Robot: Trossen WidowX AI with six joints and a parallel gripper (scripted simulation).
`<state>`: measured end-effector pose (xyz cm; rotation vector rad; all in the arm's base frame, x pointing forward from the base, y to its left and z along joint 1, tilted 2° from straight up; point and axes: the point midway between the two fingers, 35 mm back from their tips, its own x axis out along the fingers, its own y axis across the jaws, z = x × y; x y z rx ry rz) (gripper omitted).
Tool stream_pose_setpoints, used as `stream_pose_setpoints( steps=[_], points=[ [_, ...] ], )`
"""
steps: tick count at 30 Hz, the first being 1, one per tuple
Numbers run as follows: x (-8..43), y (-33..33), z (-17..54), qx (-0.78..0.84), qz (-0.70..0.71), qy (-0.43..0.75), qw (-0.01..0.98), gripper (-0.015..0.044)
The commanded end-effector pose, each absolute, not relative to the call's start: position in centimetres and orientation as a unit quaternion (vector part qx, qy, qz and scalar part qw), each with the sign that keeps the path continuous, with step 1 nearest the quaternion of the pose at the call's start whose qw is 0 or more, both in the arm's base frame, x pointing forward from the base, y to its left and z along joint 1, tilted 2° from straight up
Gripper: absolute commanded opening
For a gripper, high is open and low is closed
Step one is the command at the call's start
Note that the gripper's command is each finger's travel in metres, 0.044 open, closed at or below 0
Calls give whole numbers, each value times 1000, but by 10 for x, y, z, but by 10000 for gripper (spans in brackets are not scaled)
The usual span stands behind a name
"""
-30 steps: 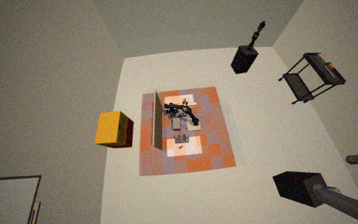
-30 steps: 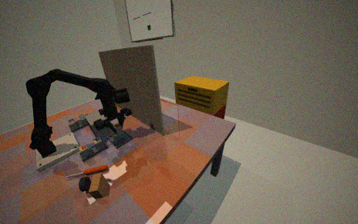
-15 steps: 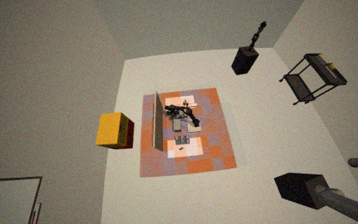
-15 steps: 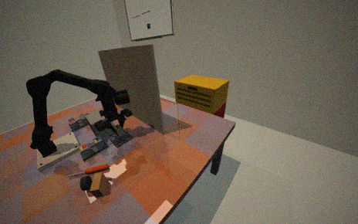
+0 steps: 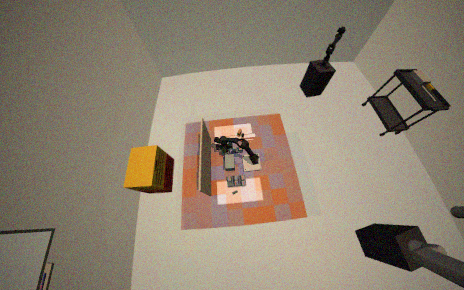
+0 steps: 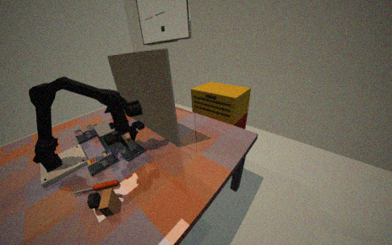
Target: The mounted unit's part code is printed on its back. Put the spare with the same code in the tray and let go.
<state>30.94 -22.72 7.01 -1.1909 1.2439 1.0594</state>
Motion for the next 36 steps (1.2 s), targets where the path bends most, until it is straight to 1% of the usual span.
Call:
stream_pose_setpoints(
  steps=[1, 11, 28, 30, 36],
  points=[
    [308, -225, 65, -497, 447, 519, 532, 0],
    [308, -224, 60, -497, 447, 519, 532, 0],
    [308, -226, 63, -499, 444, 521, 531, 440],
    [309, -227, 73, -499, 445, 521, 531, 440],
    [303, -222, 160, -498, 447, 520, 532, 440]
  ],
)
